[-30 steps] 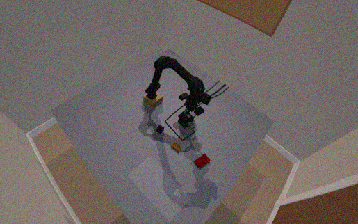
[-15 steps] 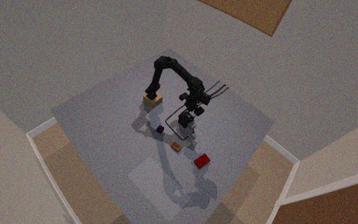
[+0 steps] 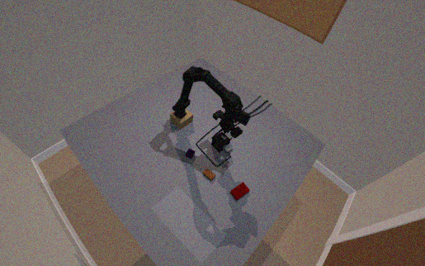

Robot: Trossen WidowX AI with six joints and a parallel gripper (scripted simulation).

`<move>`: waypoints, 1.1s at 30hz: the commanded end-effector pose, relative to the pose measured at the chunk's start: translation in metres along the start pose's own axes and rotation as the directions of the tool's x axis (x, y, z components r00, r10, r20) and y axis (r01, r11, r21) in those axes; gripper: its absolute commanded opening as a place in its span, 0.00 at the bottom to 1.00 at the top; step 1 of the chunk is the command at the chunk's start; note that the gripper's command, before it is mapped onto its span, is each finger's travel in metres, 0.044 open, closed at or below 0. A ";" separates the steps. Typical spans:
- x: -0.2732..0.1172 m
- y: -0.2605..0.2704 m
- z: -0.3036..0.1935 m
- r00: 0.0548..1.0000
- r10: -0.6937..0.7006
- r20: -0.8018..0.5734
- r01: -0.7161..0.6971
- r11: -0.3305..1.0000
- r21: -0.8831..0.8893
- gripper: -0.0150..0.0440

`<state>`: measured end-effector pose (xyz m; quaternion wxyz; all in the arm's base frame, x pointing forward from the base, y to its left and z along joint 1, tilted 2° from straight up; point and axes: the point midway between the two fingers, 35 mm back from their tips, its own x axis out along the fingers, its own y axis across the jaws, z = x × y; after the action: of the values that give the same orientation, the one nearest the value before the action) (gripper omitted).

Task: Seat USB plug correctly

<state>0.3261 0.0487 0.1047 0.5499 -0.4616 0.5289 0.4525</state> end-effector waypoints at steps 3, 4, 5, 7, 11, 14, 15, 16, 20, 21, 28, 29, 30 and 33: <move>0.001 0.000 0.001 1.000 -0.001 0.011 0.001 1.000 -0.003 0.25; 0.001 0.000 0.001 1.000 -0.001 0.012 0.001 1.000 -0.003 0.25; 0.001 0.000 0.001 1.000 -0.001 0.013 0.001 1.000 -0.003 0.25; 0.001 0.000 0.001 1.000 -0.001 0.015 0.001 1.000 -0.003 0.25; 0.002 0.000 0.002 1.000 -0.001 0.019 0.001 1.000 -0.003 0.25; 0.002 0.000 0.002 1.000 -0.001 0.021 0.001 1.000 -0.004 0.25; 0.002 0.000 0.002 1.000 -0.001 0.022 0.001 1.000 -0.004 0.25; 0.002 0.000 0.002 1.000 -0.001 0.023 0.001 1.000 -0.004 0.25; 0.003 0.000 0.002 1.000 -0.001 0.027 0.001 1.000 -0.004 0.25; 0.003 0.000 0.002 1.000 -0.001 0.028 0.001 1.000 -0.004 0.25; 0.004 0.000 0.003 0.999 -0.001 0.035 0.001 1.000 -0.004 0.25; 0.004 0.000 0.003 0.999 -0.001 0.036 0.001 1.000 -0.004 0.25; 0.004 0.000 0.003 0.999 -0.001 0.037 0.001 1.000 -0.004 0.25; 0.004 0.000 0.003 0.999 -0.001 0.039 0.001 1.000 -0.004 0.25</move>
<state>0.3269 0.0510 0.1008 0.5580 -0.4550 0.5199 0.4597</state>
